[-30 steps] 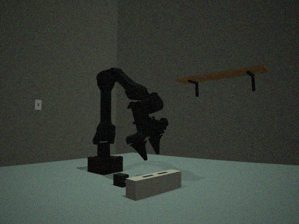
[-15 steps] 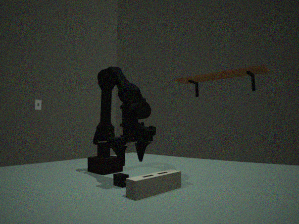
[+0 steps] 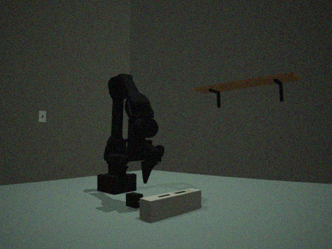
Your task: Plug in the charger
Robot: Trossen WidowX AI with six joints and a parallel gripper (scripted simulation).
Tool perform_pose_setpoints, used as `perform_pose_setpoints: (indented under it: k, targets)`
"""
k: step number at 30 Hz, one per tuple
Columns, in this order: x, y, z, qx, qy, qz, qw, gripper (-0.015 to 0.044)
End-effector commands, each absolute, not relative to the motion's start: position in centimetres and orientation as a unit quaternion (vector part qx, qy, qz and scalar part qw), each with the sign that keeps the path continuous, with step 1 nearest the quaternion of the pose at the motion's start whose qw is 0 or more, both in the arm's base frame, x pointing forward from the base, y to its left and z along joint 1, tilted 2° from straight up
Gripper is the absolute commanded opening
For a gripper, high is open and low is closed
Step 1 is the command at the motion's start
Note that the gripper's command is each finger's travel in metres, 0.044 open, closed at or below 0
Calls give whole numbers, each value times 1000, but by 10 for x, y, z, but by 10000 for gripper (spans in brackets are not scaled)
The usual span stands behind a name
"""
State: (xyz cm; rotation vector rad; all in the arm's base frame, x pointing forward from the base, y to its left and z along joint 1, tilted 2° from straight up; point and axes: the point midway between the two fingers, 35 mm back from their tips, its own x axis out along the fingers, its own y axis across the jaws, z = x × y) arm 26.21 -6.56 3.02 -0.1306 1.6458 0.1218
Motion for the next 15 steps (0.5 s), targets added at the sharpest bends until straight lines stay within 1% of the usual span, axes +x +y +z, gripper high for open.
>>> perform_pose_setpoints:
  k: [1,15]
  targets:
    - [262,-67,22,-61,733,54,675,440]
    - [262,-68,4,-61,733,54,675,440]
